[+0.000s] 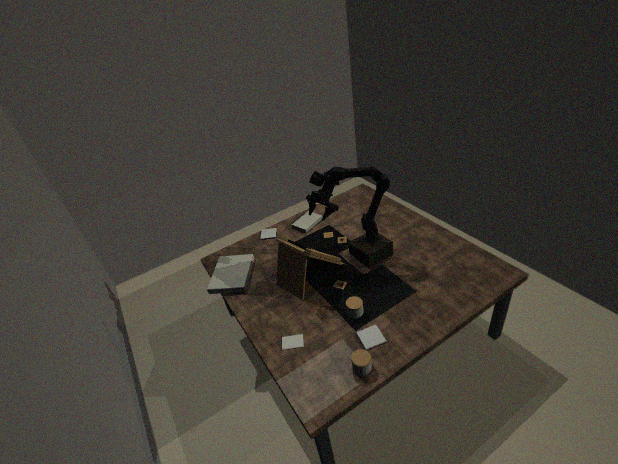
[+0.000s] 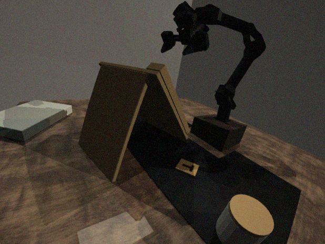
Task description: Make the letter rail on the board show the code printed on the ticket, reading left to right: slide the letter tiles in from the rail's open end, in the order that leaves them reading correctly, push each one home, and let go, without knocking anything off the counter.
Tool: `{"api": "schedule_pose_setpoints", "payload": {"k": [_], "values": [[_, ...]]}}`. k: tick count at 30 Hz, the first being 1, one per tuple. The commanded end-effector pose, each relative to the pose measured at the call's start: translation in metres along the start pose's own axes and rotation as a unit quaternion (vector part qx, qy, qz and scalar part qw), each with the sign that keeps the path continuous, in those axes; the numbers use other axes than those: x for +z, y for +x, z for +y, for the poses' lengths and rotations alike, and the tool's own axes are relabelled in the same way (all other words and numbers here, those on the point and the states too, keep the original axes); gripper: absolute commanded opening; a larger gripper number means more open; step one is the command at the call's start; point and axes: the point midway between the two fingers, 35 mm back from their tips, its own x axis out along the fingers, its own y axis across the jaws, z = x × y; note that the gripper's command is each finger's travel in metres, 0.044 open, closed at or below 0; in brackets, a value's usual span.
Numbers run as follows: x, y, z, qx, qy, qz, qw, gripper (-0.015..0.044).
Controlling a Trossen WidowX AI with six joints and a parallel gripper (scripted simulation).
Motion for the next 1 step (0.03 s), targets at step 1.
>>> {"api": "schedule_pose_setpoints", "payload": {"k": [1], "values": [[-0.0004,0.0005,0.0004,0.001,-0.001,-0.001,1.0,0.044]]}}
